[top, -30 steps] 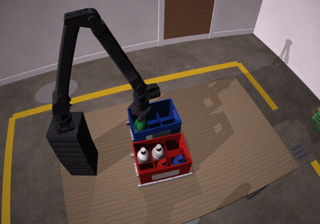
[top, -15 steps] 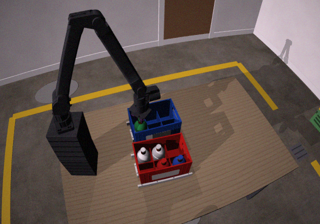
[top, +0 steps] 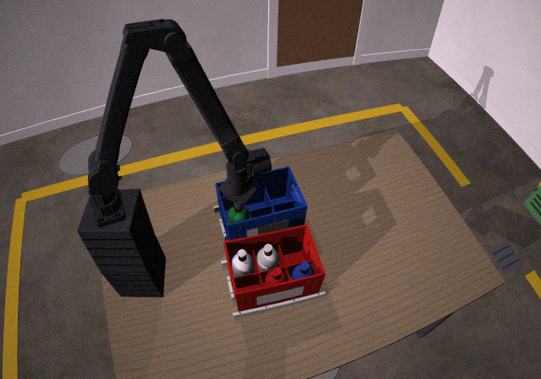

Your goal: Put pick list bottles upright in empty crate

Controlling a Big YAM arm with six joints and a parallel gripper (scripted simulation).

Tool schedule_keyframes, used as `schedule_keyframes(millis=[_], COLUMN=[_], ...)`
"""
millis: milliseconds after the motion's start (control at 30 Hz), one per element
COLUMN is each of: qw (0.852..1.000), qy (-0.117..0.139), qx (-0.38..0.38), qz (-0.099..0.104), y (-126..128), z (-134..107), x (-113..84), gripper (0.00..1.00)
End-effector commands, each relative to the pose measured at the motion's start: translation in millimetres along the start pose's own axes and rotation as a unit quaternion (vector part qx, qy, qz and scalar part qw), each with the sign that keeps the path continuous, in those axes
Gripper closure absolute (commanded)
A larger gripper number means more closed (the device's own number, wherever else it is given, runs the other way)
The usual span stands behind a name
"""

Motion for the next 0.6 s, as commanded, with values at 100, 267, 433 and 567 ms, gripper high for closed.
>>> schedule_keyframes(millis=[100, 267, 433, 567], qw=[0.999, 1.0, 1.0, 0.999], qy=[-0.032, -0.022, -0.022, -0.027], qx=[-0.004, -0.001, -0.002, 0.0], qz=[-0.031, -0.022, -0.022, -0.027], y=[-15, -13, -12, -16], z=[26, 19, 20, 21], x=[-16.1, -0.6, 3.8, 0.3], gripper=[1.0, 1.0, 1.0, 1.0])
Point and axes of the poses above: the point where the finger pads meet when closed, its own x axis out along the fingers, its own y axis across the jaws, z = x × y, the point moved 7 cm from there along -x, back along the fingers, and after that the axes turned 8 degrees about -x, right-handed, at the moved point
